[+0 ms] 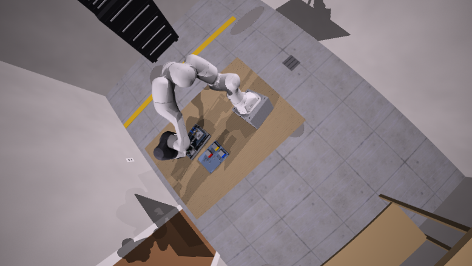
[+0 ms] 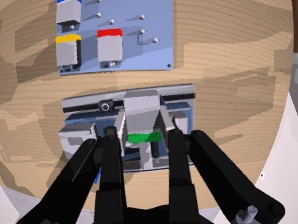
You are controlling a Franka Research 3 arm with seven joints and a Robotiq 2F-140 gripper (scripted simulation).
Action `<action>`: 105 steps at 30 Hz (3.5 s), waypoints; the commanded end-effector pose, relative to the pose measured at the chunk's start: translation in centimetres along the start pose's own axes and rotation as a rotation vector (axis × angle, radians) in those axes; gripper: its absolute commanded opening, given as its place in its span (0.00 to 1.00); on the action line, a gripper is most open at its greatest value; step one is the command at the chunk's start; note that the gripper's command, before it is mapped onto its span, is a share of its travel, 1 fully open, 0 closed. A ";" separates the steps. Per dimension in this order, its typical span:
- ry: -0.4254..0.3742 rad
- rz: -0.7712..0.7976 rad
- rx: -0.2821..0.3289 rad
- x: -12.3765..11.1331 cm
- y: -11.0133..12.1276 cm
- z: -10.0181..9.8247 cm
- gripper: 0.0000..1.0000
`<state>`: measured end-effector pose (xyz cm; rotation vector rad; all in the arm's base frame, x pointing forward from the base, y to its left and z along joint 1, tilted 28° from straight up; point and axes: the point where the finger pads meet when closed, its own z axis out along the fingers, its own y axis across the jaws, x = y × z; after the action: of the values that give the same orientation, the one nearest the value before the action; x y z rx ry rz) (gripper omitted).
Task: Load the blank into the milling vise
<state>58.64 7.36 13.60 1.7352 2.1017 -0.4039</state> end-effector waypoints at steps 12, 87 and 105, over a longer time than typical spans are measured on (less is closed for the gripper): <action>0.000 -0.030 -0.007 -5.3 2.0 -0.3 0.00; 0.001 -0.031 -0.005 -8.5 3.2 -0.5 0.00; 0.001 -0.031 -0.006 -8.4 3.1 2.0 0.00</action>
<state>63.01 0.41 17.09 1.7006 2.1368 -0.4116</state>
